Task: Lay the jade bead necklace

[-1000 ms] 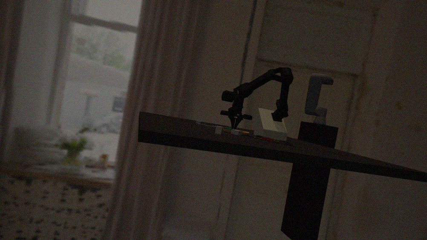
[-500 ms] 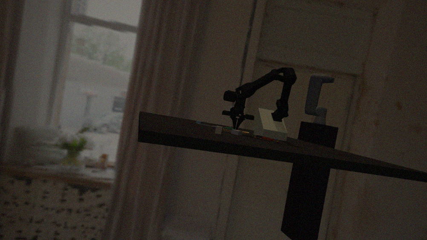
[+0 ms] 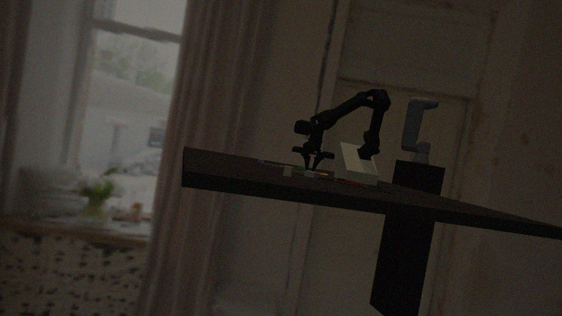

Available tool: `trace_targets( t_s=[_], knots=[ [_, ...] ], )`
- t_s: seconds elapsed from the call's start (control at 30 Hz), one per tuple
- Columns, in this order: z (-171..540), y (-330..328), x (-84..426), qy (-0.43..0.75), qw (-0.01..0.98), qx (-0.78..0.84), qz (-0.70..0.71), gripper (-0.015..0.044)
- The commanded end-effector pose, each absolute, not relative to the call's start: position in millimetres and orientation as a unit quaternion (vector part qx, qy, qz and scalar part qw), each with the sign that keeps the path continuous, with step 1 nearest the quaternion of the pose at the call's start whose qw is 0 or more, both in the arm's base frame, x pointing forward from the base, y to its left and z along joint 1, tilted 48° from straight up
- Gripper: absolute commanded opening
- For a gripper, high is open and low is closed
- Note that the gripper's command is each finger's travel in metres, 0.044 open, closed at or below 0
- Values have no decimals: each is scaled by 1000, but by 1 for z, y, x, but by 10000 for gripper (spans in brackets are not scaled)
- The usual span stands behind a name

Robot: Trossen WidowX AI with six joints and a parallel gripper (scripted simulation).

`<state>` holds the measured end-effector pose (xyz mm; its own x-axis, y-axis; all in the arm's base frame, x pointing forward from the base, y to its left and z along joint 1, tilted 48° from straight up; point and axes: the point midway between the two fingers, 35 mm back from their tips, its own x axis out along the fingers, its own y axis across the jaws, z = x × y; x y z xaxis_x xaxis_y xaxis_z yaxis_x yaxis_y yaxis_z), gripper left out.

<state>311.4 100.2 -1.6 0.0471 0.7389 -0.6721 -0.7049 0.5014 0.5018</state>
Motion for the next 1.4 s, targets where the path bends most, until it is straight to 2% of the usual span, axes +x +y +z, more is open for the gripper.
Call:
trace_targets(
  t_s=[0.0,0.3,1.37],
  knots=[
    [-2,100,311,477,723,17,499,210],
    [-1,99,310,480,722,21,498,440],
    [-1,99,310,480,722,21,498,440]
  ],
)
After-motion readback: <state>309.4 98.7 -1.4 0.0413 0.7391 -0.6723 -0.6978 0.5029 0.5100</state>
